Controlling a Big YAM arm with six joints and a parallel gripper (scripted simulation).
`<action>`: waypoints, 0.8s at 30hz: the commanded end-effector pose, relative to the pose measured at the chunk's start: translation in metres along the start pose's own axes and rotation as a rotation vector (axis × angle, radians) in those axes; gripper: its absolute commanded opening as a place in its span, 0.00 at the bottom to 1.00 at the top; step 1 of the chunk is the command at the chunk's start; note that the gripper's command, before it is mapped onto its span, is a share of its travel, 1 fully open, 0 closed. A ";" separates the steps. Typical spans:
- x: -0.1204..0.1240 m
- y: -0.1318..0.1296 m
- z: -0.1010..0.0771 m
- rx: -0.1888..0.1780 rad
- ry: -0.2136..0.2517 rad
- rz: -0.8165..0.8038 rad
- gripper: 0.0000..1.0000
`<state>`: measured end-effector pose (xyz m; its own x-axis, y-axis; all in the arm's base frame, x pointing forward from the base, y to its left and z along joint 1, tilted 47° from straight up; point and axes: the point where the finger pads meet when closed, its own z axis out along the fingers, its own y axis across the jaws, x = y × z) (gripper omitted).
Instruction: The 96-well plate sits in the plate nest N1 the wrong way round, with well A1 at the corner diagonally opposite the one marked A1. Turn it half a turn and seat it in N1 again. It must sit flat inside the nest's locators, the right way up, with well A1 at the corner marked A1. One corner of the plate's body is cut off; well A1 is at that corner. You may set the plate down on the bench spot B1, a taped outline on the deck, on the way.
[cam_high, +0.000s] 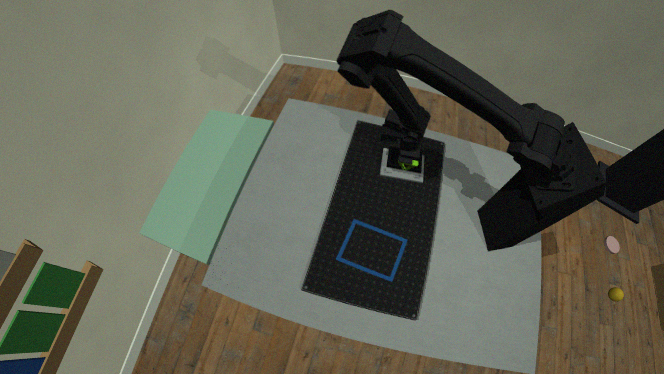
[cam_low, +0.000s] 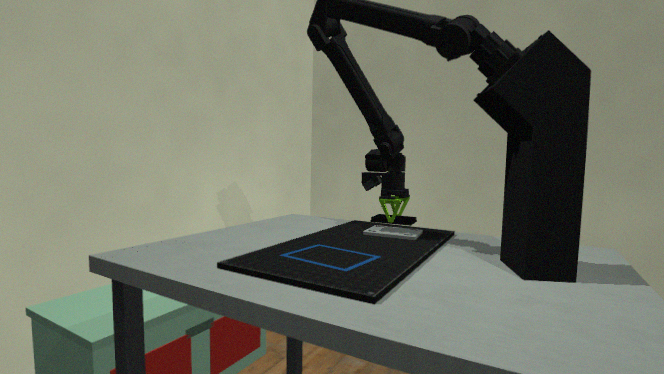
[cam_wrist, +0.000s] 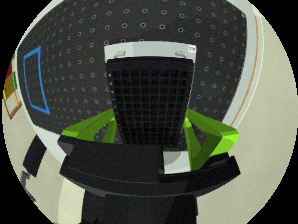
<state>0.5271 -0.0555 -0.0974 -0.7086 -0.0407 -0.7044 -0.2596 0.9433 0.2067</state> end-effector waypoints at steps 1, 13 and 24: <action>0.001 -0.006 -0.020 0.015 -0.004 0.001 0.00; 0.001 -0.006 -0.037 0.016 -0.005 0.001 0.00; 0.000 -0.005 -0.055 0.016 -0.006 0.000 0.00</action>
<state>0.5020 -0.0685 -0.0727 -0.7102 -0.0375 -0.7030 -0.2562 0.9439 0.2085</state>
